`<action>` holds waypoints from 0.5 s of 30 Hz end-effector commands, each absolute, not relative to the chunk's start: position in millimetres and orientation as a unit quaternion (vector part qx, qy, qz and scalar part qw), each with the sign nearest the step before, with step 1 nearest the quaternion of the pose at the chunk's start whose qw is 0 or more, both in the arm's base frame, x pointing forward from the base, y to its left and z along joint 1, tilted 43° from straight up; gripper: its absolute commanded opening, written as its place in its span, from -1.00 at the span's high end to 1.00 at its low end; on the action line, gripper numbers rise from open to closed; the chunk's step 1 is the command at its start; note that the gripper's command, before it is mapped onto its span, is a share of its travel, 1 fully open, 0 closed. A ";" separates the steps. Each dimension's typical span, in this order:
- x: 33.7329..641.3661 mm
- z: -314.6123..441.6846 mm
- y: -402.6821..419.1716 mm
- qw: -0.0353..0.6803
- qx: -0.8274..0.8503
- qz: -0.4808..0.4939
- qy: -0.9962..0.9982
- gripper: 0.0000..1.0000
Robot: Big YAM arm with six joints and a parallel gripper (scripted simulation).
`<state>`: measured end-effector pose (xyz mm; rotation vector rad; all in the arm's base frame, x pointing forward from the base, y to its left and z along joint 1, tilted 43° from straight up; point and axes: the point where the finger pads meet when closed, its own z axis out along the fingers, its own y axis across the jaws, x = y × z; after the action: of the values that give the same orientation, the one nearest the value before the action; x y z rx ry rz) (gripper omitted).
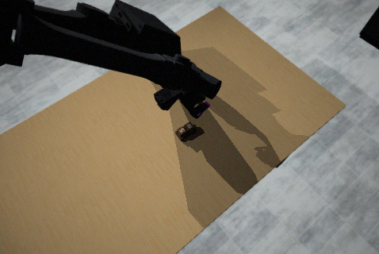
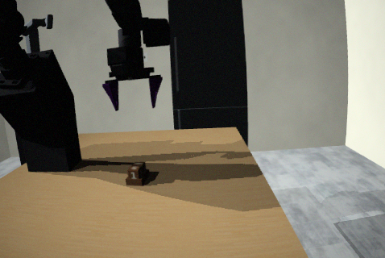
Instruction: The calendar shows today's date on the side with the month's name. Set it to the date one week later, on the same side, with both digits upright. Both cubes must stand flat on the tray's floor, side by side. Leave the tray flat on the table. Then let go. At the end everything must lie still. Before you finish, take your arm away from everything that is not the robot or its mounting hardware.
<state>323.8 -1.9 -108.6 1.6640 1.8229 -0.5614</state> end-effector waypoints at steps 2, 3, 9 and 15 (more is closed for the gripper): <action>338.1 -92.8 16.5 0.311 0.642 -0.194 0.673 -1.00; 338.1 -92.8 16.5 0.311 0.642 -0.194 0.673 -1.00; 334.2 -95.7 13.9 0.307 0.642 -0.203 0.672 -1.00; 334.3 -95.5 13.5 0.308 0.643 -0.203 0.672 -1.00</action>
<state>320.2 2.8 -100.2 1.6950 1.7915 -0.5742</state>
